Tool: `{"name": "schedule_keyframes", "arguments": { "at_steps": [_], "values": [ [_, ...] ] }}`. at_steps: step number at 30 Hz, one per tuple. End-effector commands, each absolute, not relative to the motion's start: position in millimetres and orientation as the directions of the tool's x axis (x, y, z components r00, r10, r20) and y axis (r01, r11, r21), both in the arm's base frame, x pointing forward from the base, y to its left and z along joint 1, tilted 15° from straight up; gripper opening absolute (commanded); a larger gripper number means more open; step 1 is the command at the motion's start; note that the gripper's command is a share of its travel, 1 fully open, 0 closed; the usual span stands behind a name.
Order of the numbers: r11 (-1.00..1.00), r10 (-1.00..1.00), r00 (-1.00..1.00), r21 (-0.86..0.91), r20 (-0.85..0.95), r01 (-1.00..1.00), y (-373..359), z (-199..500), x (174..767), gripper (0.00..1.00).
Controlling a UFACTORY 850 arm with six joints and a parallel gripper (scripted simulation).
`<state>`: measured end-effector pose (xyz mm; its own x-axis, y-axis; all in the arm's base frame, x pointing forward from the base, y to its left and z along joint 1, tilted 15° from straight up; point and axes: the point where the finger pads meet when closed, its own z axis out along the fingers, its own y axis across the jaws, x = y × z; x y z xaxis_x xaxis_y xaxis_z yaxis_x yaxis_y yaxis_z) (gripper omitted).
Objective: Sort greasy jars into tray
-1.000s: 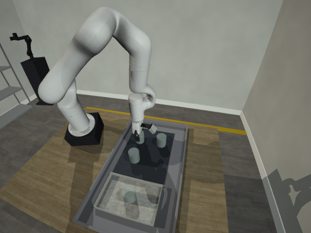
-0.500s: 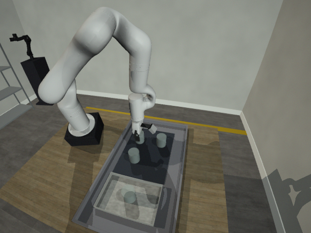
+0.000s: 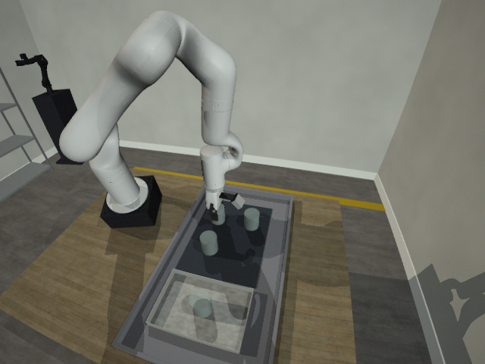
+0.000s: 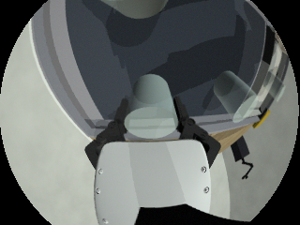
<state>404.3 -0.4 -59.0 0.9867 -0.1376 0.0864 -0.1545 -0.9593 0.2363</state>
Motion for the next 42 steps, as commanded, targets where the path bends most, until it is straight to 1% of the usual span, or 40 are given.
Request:
{"name": "schedule_keyframes", "arguments": {
  "at_steps": [1,6,7,23,24,40,41,42],
  "values": [
    [-0.959,-0.137,0.987,0.236,0.088,-0.155,-0.2,-58.7,405.0,0.77],
    [-0.959,-0.137,0.987,0.236,0.088,-0.155,-0.2,-58.7,405.0,0.77],
    [-0.959,-0.137,0.987,0.236,0.088,-0.155,-0.2,-58.7,405.0,0.74],
    [-0.959,-0.137,0.987,0.236,0.088,-0.155,-0.2,-58.7,405.0,0.74],
    [-0.959,-0.137,0.987,0.236,0.088,-0.155,-0.2,-58.7,405.0,0.71],
    [-0.959,-0.137,0.987,0.236,0.088,-0.155,-0.2,-58.7,405.0,0.71],
    [-0.959,-0.137,0.987,0.236,0.088,-0.155,-0.2,-58.7,405.0,0.68],
    [-0.959,-0.137,0.987,0.236,0.088,-0.155,-0.2,-58.7,405.0,0.68]
  ]
}}
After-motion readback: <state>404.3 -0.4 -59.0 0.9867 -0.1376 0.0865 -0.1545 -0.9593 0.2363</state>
